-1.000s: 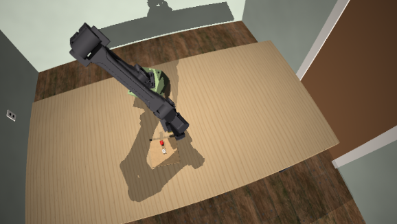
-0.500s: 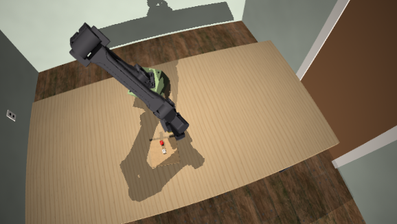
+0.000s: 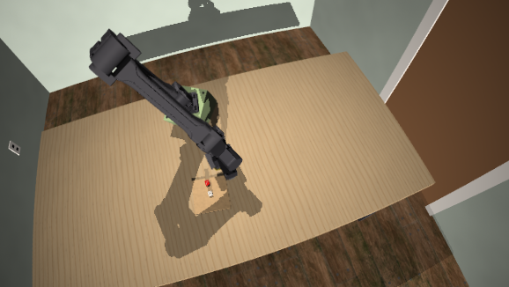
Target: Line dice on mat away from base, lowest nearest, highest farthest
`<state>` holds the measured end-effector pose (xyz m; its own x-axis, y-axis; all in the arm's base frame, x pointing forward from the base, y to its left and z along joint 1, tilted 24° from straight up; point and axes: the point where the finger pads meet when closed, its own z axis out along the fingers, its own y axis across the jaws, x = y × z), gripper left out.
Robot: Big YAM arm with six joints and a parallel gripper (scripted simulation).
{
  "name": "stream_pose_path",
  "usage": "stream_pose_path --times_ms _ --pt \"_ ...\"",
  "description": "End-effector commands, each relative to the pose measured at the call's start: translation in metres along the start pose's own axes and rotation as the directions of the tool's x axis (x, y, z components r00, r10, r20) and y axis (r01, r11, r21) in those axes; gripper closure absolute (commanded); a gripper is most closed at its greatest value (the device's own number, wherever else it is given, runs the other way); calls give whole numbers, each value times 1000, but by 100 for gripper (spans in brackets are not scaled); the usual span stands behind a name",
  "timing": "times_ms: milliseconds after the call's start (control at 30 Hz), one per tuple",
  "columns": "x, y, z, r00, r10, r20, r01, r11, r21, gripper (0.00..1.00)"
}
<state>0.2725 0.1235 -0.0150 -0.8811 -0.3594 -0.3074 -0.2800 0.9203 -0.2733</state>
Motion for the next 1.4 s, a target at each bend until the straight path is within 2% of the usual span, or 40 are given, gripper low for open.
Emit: stream_pose_path --times_ms 0,1367 --pt "-9 -2 1 1000 10 20 -10 1000 -3 70" --pt "-15 -2 -1 1000 12 28 -12 1000 -5 70"
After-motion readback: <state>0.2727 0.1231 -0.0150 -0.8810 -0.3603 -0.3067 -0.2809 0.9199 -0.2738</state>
